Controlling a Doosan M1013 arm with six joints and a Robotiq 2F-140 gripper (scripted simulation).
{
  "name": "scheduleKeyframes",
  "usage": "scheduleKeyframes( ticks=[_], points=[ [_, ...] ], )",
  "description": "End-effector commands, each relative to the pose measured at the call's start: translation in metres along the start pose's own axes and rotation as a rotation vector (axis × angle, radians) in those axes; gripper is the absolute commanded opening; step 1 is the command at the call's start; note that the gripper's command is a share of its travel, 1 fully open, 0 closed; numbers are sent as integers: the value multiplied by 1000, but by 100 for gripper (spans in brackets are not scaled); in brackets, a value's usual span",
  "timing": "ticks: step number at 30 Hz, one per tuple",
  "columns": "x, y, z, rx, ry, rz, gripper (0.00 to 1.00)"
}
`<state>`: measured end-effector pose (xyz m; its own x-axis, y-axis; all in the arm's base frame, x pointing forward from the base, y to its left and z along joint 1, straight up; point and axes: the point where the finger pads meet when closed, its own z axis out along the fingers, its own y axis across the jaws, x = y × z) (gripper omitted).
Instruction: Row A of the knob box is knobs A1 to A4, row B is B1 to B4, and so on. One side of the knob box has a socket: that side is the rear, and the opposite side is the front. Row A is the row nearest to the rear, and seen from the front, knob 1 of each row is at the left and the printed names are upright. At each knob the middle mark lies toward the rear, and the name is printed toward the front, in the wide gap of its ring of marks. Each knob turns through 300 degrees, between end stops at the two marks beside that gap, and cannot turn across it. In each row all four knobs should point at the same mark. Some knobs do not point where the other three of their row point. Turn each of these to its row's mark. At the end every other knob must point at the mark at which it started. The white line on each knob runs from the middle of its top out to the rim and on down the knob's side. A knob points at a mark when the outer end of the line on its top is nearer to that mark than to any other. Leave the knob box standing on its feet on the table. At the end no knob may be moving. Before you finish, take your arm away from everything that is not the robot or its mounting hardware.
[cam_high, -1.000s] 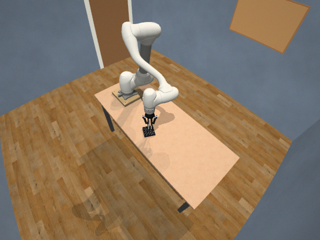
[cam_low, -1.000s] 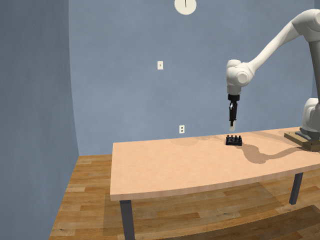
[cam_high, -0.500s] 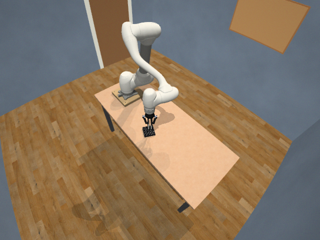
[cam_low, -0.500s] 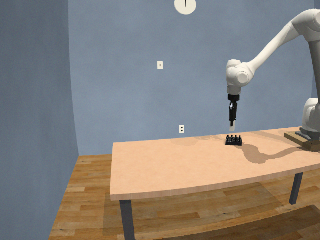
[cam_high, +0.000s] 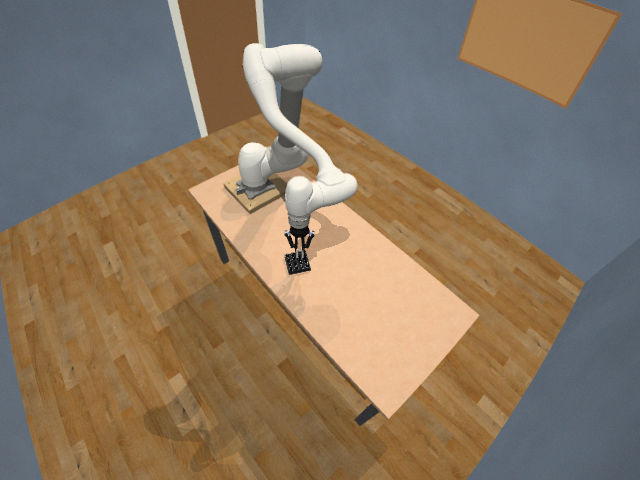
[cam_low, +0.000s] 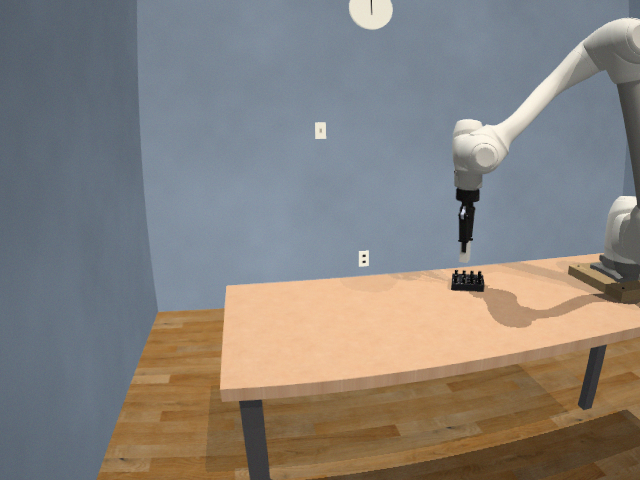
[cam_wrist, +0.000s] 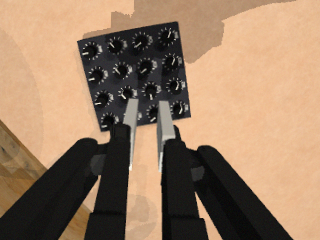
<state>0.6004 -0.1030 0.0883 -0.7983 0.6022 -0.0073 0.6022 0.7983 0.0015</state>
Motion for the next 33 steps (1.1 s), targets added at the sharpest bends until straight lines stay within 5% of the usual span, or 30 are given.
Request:
scheduleKeyframes(
  ticks=[1, 33],
  points=[
    [4, 1, 2, -2, 4, 4, 12],
    [4, 2, 34, -2, 4, 4, 12]
  ],
)
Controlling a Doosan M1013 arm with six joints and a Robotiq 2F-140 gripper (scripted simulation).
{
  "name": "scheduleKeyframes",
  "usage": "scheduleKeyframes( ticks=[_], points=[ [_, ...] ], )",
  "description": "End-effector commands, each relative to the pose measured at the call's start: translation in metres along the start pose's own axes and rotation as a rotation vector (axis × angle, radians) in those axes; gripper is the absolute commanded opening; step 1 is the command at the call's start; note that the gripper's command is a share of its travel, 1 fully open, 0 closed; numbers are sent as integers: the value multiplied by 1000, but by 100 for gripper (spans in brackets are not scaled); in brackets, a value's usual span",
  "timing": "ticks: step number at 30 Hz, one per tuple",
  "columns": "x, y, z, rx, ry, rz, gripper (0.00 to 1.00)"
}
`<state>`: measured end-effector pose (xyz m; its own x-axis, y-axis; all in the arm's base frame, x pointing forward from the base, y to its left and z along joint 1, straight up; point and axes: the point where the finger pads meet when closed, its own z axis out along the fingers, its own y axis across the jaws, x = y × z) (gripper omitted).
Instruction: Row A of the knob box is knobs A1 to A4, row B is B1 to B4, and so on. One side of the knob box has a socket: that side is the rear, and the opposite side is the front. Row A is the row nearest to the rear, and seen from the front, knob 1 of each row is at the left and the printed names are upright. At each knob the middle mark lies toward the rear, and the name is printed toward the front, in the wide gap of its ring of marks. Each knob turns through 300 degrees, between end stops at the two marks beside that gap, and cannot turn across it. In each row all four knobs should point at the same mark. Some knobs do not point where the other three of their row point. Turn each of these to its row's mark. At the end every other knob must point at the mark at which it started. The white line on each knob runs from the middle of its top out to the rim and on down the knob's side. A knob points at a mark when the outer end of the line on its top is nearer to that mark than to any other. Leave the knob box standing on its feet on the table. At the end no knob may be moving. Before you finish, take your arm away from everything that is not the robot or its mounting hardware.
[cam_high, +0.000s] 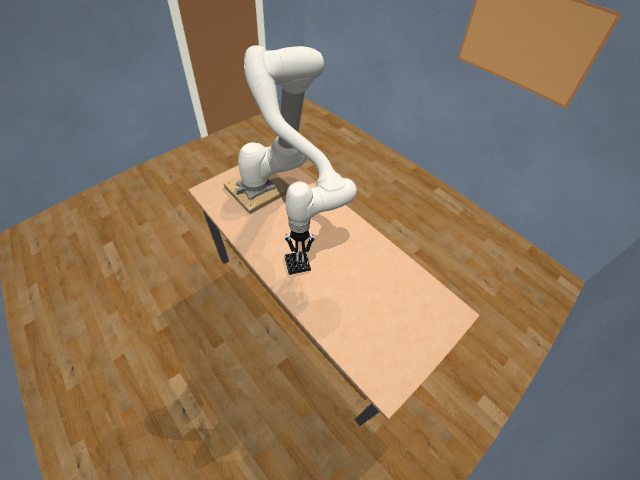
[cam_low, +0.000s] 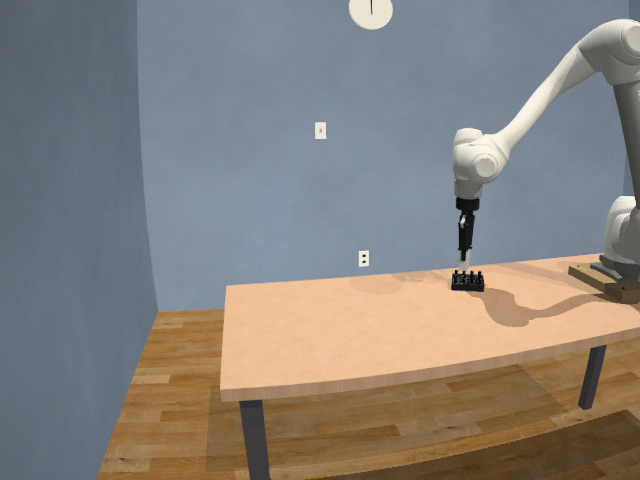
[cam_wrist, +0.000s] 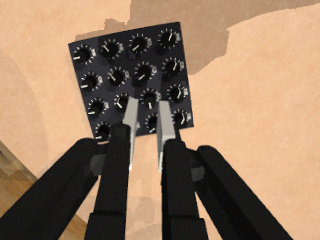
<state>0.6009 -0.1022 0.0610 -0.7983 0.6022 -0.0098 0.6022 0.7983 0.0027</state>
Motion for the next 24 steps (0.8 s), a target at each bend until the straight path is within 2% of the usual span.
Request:
scheduleKeyframes(
  ticks=[1, 24],
  points=[
    [4, 1, 8, -1, 7, 4, 12],
    [4, 1, 15, -1, 7, 4, 12]
  ],
)
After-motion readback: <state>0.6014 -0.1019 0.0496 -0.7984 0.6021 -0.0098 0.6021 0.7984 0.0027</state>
